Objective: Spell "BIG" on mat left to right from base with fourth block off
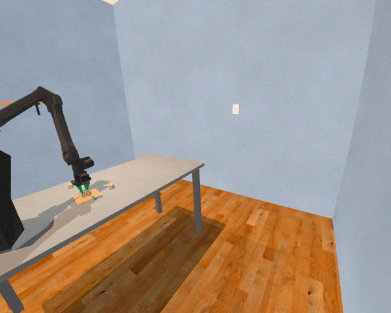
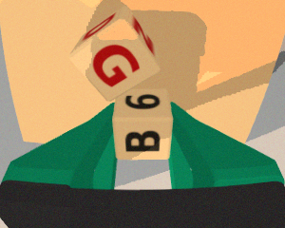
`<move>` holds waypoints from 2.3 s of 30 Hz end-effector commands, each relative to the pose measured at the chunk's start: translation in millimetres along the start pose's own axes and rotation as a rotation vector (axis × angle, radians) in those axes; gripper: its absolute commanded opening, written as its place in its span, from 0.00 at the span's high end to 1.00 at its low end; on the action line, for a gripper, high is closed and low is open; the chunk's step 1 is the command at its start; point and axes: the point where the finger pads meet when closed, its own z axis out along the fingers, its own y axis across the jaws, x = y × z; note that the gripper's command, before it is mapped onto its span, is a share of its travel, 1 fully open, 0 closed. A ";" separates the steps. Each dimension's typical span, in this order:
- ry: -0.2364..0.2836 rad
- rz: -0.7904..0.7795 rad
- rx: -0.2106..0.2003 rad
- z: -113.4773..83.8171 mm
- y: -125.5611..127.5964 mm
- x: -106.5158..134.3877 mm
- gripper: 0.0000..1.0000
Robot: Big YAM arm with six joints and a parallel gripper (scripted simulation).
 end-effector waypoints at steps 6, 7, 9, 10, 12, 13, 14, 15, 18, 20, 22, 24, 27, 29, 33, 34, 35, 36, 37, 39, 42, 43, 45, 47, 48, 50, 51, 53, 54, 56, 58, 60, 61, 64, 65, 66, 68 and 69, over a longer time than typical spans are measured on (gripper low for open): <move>-0.004 0.007 -0.001 1.8 -2.3 -1.8 0.80; -0.004 0.007 -0.001 1.8 -2.3 -1.8 0.80; -0.004 0.007 -0.001 1.8 -2.3 -1.8 0.76; -0.004 0.007 -0.001 1.8 -2.3 -1.8 0.76; -0.004 0.007 -0.001 1.8 -2.3 -1.8 0.76; -0.004 0.007 -0.001 1.8 -2.3 -1.8 0.76; -0.004 0.007 -0.001 1.8 -2.3 -1.8 0.72; -0.004 0.007 -0.001 1.8 -2.3 -1.8 0.72; -0.004 0.007 -0.001 1.8 -2.3 -1.8 0.68; -0.004 0.007 -0.001 1.8 -2.3 -1.8 0.65; -0.004 0.007 -0.001 1.8 -2.3 -1.8 0.65; -0.004 0.007 -0.001 1.8 -2.3 -1.8 0.61; -0.004 0.007 -0.001 1.8 -2.3 -1.8 0.61; -0.004 0.007 -0.001 1.8 -2.3 -1.8 0.61; -0.004 0.007 -0.001 1.8 -2.3 -1.8 0.61; -0.004 0.007 -0.001 1.8 -2.3 -1.8 0.61; -0.004 0.007 -0.001 1.7 -2.2 -1.8 0.61; -0.004 0.006 -0.001 1.3 -2.0 -1.7 0.61; -0.004 0.006 -0.002 0.7 -1.7 -1.6 0.61; -0.004 0.006 -0.004 -1.7 -0.6 -1.3 0.61; -0.003 0.004 -0.012 -8.9 2.9 -0.2 0.61; -0.004 0.006 -0.012 -11.4 2.9 -0.9 0.61; -0.006 0.008 -0.010 -12.7 2.3 -2.7 0.61; -0.008 0.010 -0.009 -14.1 2.4 -4.4 0.61; -0.008 0.009 -0.010 -15.4 3.0 -5.4 0.61; -0.008 0.008 -0.010 -17.2 2.9 -5.2 0.61; -0.007 0.008 -0.010 -18.3 2.9 -5.2 0.61; -0.006 0.008 -0.010 -20.6 2.9 -5.0 0.61; -0.006 0.008 -0.010 -21.9 2.9 -5.0 0.61; -0.006 0.008 -0.010 -24.6 2.9 -4.9 0.61; -0.006 0.008 -0.010 -27.5 3.0 -4.9 0.61; -0.006 0.008 -0.011 -30.5 3.0 -4.8 0.61; -0.006 0.008 -0.011 -32.0 3.0 -4.8 0.61; -0.005 0.003 -0.010 -32.7 2.9 -2.8 0.61; -0.006 0.008 -0.011 -35.1 3.1 -4.7 0.61; -0.006 0.008 -0.011 -36.7 3.2 -4.8 0.61; -0.006 0.007 -0.011 -39.6 3.2 -4.7 0.61; -0.006 0.007 -0.011 -41.1 3.2 -4.7 0.61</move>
